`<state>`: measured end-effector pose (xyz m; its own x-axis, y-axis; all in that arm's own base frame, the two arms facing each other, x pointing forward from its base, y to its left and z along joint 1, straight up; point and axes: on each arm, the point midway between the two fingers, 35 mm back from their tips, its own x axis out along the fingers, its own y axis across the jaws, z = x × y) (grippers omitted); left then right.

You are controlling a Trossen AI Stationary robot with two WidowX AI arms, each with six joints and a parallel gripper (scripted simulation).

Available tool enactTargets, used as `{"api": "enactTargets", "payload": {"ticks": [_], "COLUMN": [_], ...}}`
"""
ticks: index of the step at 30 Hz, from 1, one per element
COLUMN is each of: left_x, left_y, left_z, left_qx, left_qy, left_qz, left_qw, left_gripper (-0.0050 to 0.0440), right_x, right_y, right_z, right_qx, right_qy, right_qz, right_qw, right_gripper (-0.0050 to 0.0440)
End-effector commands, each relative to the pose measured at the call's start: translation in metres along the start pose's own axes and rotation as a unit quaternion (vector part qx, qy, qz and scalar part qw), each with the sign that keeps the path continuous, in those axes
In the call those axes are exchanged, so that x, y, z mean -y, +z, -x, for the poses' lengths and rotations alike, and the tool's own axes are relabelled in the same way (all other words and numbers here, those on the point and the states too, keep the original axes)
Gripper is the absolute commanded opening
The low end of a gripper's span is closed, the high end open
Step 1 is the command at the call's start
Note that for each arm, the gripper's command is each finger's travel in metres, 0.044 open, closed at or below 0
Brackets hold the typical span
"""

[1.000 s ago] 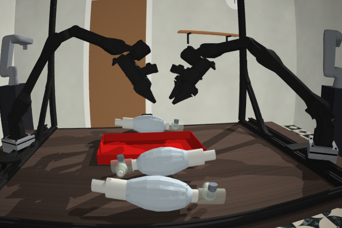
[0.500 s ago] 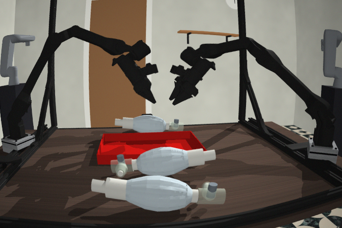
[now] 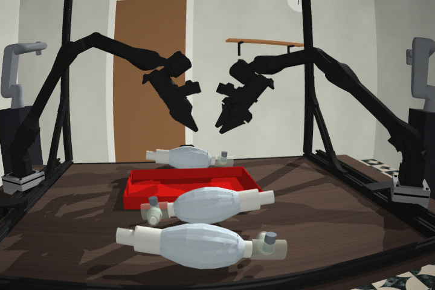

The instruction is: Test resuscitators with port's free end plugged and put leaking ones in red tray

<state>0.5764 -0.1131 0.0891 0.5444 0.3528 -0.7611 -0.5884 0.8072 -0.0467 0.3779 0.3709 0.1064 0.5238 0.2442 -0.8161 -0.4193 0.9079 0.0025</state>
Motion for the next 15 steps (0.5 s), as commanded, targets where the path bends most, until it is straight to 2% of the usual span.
{"api": "enactTargets", "payload": {"ticks": [1,15], "left_x": [0.0026,0.0025], "left_y": [-0.0071,-0.0065], "left_z": [-0.0121,-0.0129], "left_qx": [-0.028,-0.029], "left_qy": [0.023,0.023], "left_qz": [-0.013,-0.013], "left_qw": [0.999,0.999], "left_gripper": [0.0409,0.0409], "right_x": [0.0001,-0.0001], "right_y": [-0.0006,-0.0006], "right_z": [0.0,-0.0006], "right_qx": [0.0,-0.003], "right_qy": [0.0,-0.001], "right_qz": [0.0,0.0], "right_qw": [1.0,1.0], "right_gripper": [0.044,0.044]}}
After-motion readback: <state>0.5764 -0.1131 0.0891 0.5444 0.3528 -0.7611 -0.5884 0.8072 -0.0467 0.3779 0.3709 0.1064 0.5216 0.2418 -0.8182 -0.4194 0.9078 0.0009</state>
